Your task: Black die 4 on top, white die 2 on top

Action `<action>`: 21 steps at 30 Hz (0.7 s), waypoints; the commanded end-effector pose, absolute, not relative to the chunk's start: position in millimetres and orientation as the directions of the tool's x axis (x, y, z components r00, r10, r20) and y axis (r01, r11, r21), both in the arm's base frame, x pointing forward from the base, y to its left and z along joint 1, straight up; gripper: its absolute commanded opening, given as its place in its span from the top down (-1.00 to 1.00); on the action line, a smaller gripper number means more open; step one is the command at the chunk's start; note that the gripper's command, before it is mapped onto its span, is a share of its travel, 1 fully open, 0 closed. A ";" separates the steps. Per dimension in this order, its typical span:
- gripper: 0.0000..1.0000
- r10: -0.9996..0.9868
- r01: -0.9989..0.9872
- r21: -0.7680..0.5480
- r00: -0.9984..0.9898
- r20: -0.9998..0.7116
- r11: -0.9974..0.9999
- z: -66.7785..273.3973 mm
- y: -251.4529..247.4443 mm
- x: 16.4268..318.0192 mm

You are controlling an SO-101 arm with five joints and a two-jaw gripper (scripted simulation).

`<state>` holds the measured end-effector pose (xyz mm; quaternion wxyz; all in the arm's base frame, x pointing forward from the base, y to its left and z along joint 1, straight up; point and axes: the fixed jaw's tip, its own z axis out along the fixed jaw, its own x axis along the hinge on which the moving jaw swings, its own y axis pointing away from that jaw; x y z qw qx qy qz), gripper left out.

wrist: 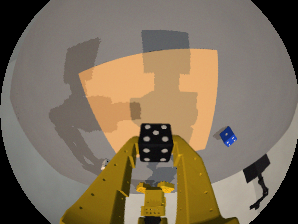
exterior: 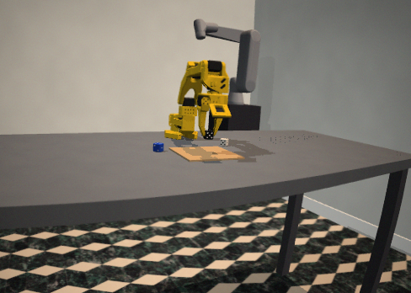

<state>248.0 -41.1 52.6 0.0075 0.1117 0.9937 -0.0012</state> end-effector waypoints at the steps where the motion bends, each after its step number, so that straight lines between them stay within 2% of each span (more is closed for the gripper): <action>1: 1.00 0.226 0.226 0.002 -0.972 -0.066 0.974 63.5 -44.0 252.6; 21: 1.00 0.226 0.226 0.001 -0.974 -0.033 0.974 57.6 -43.1 248.4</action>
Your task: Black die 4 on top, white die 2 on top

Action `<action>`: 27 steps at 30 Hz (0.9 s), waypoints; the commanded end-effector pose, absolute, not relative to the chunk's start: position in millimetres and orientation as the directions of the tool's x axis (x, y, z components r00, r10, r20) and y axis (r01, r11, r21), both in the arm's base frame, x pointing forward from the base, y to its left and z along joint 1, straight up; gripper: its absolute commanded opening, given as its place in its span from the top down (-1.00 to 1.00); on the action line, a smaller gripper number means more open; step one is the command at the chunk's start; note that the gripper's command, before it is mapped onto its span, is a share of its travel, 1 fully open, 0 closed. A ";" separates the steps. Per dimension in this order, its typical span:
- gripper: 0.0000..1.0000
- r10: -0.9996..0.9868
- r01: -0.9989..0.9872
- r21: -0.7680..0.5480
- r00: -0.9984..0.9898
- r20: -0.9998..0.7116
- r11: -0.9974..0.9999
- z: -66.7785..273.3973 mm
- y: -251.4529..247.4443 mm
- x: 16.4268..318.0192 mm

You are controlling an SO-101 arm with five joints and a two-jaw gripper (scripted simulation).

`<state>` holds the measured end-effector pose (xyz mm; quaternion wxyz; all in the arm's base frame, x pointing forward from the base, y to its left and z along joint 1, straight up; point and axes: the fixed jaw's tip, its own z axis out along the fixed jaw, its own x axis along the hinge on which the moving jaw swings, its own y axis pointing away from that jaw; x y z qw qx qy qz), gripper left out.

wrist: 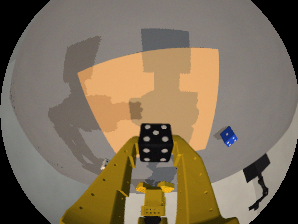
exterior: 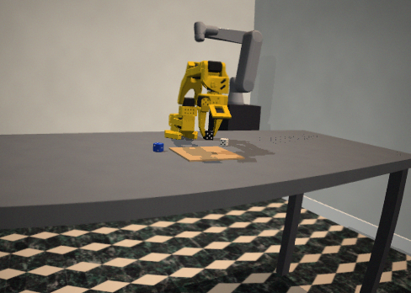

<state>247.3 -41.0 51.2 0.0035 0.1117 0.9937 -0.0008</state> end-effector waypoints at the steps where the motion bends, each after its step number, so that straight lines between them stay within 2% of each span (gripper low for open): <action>1: 1.00 0.226 0.226 0.001 -0.974 -0.032 0.974 57.4 -43.1 248.4; 27: 1.00 0.226 0.226 0.001 -0.974 -0.032 0.974 50.1 -43.2 248.9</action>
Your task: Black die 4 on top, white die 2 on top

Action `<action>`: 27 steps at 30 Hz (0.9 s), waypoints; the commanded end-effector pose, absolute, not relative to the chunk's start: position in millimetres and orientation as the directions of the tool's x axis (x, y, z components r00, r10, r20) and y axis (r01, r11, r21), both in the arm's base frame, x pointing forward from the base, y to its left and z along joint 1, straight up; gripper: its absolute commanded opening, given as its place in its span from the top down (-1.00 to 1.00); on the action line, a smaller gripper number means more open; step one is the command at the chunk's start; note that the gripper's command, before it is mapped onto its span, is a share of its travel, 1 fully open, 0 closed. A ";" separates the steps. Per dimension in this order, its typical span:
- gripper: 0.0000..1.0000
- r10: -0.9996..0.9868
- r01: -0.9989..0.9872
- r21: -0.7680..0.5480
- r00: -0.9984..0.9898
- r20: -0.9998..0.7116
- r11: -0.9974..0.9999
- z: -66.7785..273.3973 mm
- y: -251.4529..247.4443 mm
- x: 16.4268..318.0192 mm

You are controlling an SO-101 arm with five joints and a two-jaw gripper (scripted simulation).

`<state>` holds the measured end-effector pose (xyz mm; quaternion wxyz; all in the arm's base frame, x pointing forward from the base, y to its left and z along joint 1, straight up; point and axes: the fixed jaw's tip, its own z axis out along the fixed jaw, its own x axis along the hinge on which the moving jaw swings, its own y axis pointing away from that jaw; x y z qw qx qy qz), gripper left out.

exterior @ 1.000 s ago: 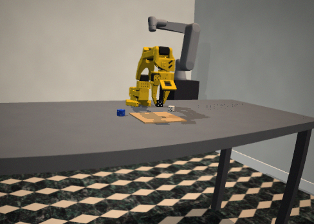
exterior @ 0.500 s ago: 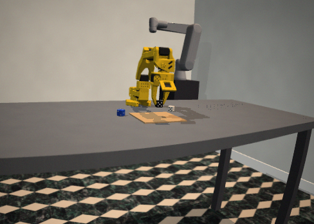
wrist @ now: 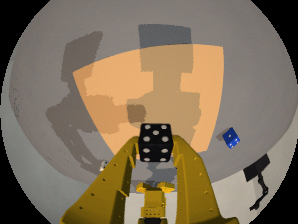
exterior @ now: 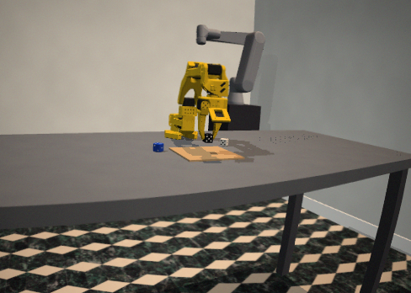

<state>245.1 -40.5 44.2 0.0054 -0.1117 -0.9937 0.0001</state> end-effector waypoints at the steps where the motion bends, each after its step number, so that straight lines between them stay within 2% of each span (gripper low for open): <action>1: 1.00 0.226 0.226 0.001 -0.974 -0.032 0.974 49.4 -43.2 249.0; 27: 1.00 0.226 0.226 0.001 -0.974 -0.032 0.974 39.3 -43.3 249.5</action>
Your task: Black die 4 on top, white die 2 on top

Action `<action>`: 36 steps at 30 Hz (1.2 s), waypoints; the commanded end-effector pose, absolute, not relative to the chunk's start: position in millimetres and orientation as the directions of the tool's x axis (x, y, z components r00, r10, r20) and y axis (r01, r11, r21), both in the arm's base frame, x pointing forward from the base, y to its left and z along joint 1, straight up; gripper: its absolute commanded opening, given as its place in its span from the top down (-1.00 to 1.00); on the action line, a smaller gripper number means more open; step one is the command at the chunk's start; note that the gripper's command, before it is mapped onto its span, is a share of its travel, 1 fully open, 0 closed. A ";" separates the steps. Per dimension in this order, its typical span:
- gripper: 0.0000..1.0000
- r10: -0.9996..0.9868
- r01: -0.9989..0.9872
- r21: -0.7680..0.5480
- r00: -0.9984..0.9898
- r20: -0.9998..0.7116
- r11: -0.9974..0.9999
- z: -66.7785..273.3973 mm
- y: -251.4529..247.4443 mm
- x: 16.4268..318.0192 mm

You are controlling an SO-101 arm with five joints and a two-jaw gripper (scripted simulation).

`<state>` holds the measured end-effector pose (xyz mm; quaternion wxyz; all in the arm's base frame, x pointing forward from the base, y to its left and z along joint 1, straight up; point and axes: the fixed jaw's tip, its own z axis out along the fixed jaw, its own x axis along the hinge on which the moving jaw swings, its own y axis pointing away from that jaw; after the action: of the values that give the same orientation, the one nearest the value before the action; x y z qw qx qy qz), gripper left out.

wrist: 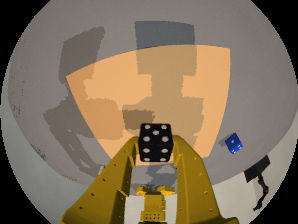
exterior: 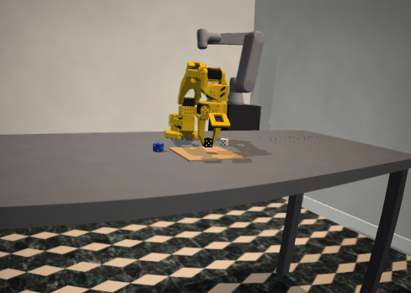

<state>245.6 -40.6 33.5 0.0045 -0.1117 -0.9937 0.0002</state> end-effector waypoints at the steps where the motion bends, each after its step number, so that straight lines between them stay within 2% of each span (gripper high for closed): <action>1: 1.00 0.226 0.226 0.001 -0.974 -0.032 0.974 39.3 -43.3 249.5; 36: 1.00 0.226 0.226 0.001 -0.974 -0.032 0.974 27.3 -43.5 250.2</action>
<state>246.3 -40.8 21.5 0.0033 -0.1117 -0.9937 0.0003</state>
